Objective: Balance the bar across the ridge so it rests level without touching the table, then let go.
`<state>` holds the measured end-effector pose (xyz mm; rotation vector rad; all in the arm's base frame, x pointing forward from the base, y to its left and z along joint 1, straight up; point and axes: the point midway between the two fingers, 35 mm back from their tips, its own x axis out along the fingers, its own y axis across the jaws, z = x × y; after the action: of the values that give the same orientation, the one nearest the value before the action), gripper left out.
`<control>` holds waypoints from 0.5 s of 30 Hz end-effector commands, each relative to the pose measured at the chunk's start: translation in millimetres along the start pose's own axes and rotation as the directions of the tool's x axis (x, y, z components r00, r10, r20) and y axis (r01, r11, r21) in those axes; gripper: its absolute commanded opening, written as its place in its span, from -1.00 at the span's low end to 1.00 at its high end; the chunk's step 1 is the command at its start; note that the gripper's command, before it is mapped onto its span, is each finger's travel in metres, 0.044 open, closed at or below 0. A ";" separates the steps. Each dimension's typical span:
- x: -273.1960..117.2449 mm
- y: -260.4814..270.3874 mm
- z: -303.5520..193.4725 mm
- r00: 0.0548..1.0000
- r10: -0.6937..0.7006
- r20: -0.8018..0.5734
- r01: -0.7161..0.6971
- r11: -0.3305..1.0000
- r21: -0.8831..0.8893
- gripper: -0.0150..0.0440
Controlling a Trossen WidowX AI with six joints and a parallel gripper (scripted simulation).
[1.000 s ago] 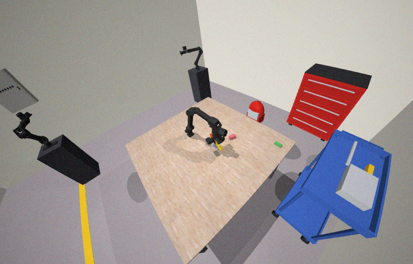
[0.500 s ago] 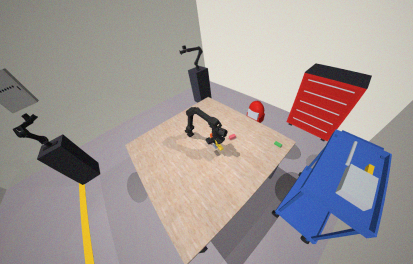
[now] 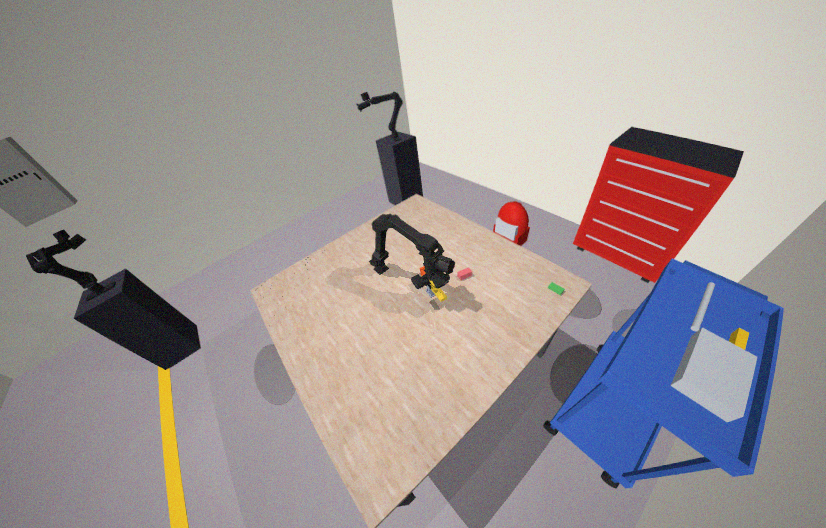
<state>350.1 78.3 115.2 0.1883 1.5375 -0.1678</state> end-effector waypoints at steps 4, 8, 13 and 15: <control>0.6 -0.5 0.4 1.000 -0.003 0.003 0.003 1.000 0.005 -0.49; 1.0 -0.5 0.3 1.000 -0.003 0.003 0.003 1.000 0.005 -0.49; 1.4 -0.5 0.3 1.000 -0.003 0.003 0.003 1.000 0.005 -0.49; 1.6 -0.6 0.3 1.000 -0.003 0.003 0.003 1.000 0.005 -0.49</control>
<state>350.0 78.2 114.4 0.1884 1.5369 -0.1682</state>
